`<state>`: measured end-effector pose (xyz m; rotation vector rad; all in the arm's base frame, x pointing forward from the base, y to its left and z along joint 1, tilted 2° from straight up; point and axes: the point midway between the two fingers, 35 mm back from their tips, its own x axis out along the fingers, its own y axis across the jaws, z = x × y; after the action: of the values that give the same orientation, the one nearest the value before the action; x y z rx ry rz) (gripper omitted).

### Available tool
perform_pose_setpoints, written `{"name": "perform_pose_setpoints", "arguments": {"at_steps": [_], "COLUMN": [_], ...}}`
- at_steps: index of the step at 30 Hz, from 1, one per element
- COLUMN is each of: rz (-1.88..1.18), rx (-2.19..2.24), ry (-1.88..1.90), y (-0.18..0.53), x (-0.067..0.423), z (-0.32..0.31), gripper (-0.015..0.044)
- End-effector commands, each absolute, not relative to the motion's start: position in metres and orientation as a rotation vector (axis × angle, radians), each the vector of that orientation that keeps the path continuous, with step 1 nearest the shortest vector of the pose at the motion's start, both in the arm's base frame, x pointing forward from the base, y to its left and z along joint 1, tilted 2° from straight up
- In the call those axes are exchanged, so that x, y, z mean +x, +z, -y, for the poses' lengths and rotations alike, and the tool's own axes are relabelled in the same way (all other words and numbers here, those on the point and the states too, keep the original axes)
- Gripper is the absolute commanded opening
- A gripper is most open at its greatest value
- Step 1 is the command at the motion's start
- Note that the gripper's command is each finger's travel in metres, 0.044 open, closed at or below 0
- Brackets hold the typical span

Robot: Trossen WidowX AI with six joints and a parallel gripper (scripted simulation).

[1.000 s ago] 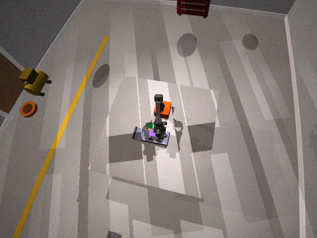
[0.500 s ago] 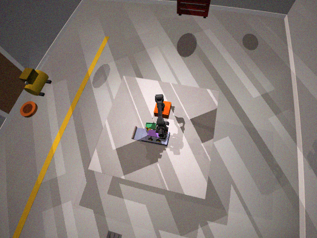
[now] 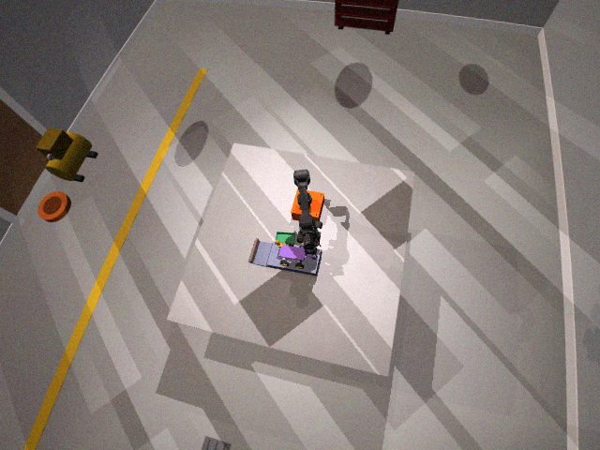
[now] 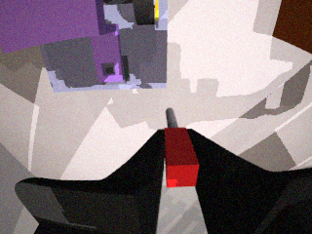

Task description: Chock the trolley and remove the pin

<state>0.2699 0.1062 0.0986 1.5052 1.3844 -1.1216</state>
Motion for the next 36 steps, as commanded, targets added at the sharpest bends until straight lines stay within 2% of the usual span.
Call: {"name": "perform_pose_setpoints", "arguments": {"at_steps": [1, 12, 36], "rz": [-1.379, -1.380, -1.374], "rx": [1.510, 1.509, 1.503], "ry": [-1.122, -1.124, -1.129], "y": [0.099, 0.098, 0.080], "x": [0.258, 0.240, 0.233], "z": [-0.108, -0.105, -0.012], "gripper": [0.0000, 0.0000, 0.0000]}}
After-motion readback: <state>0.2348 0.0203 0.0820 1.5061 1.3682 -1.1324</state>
